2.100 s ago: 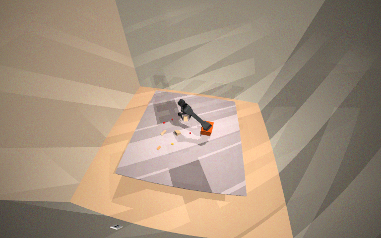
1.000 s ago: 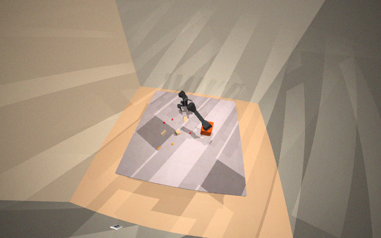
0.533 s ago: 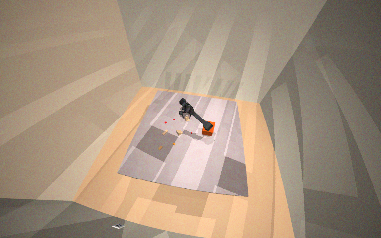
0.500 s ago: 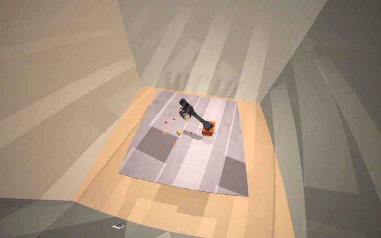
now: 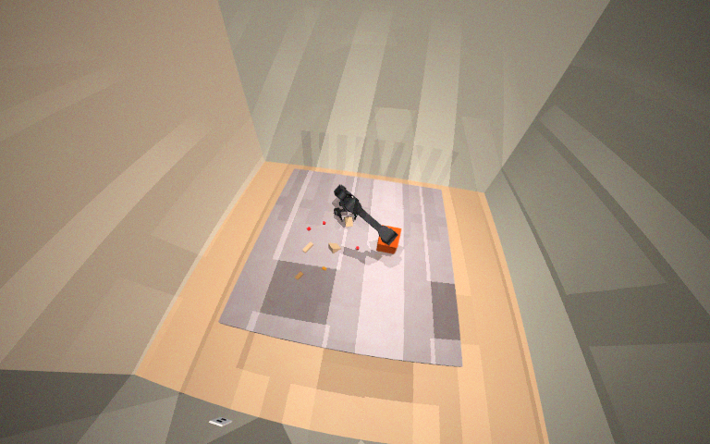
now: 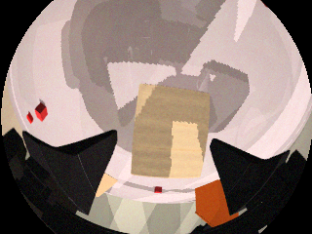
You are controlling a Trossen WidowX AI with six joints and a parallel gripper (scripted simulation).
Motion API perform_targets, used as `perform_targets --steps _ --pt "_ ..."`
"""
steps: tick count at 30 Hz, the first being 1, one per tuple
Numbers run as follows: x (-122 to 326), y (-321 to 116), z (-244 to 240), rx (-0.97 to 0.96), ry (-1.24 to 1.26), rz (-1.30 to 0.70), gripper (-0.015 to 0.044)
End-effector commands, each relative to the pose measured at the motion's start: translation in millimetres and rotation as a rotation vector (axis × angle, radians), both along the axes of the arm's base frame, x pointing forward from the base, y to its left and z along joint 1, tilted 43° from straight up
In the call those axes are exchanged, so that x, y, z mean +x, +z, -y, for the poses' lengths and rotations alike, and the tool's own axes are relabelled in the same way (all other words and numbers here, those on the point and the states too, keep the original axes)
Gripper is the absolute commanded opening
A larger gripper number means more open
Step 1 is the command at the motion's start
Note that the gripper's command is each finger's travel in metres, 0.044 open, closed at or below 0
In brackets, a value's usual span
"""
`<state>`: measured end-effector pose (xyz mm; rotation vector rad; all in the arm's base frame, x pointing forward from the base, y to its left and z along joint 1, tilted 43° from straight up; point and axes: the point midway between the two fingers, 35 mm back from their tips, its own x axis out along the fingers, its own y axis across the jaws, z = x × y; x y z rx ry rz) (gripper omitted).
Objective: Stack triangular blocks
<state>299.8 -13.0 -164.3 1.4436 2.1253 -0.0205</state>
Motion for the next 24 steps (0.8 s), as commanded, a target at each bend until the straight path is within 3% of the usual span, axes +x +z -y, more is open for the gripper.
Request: perform_targets --steps 1,7,14,20,24 --pt "0 0 0 0.000 0.000 0.000 0.0361" --pt "0 0 0 0.000 0.000 0.000 0.0204" --pt "0 0 0 0.000 0.000 0.000 0.0157" --pt "1 4 4 -0.001 0.000 0.001 0.0000" --pt "4 18 17 -0.003 -0.001 0.001 0.0000"
